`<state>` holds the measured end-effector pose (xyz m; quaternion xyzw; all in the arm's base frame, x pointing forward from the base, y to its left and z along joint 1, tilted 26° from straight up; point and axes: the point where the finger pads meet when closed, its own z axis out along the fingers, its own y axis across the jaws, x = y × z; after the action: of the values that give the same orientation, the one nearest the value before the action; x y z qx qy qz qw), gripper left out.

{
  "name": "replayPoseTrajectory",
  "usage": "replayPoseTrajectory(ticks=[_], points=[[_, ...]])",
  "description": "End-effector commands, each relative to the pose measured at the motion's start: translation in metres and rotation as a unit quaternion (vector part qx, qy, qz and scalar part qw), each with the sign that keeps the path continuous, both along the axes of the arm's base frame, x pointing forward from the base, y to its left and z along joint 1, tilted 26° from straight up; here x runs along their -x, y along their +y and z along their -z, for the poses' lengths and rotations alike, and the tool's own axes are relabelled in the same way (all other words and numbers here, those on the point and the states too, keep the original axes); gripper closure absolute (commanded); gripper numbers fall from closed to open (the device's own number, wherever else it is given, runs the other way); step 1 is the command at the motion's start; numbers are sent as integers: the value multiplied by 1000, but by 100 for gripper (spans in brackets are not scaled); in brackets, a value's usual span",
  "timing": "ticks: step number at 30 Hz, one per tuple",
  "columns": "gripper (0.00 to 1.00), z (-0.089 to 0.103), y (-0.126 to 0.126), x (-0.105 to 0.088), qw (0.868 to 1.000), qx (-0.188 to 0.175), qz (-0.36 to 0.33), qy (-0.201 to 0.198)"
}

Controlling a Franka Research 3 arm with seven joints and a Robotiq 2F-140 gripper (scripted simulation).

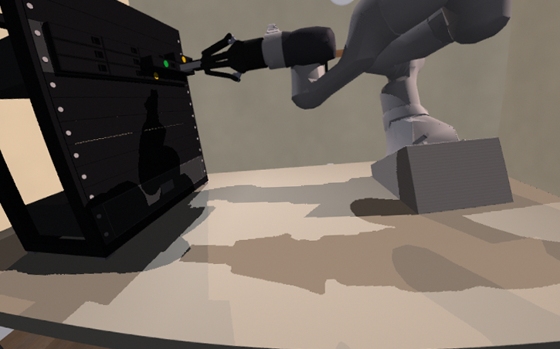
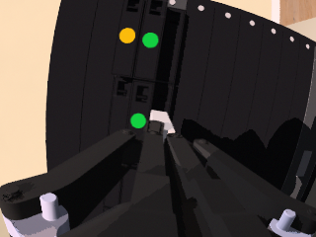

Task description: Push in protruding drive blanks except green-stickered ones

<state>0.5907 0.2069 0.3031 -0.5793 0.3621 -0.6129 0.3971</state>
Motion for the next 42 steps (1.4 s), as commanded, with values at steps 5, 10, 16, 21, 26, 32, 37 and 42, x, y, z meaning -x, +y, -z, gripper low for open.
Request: replayPoseTrajectory(ticks=[5,10,16,21,26,32,37,42], points=[[100,-21,-16,2,1000,4,-5,2],[100,-46,-36,4,1000,4,-5,2],[100,-69,-56,6,1000,4,-5,2],[100,-78,-63,6,1000,4,-5,2],[100,-83,-67,7,1000,4,-5,2],[100,-84,-68,7,1000,4,-5,2],[100,-85,-68,-12,1000,4,-5,2],[100,-86,-67,-28,1000,4,-5,2]])
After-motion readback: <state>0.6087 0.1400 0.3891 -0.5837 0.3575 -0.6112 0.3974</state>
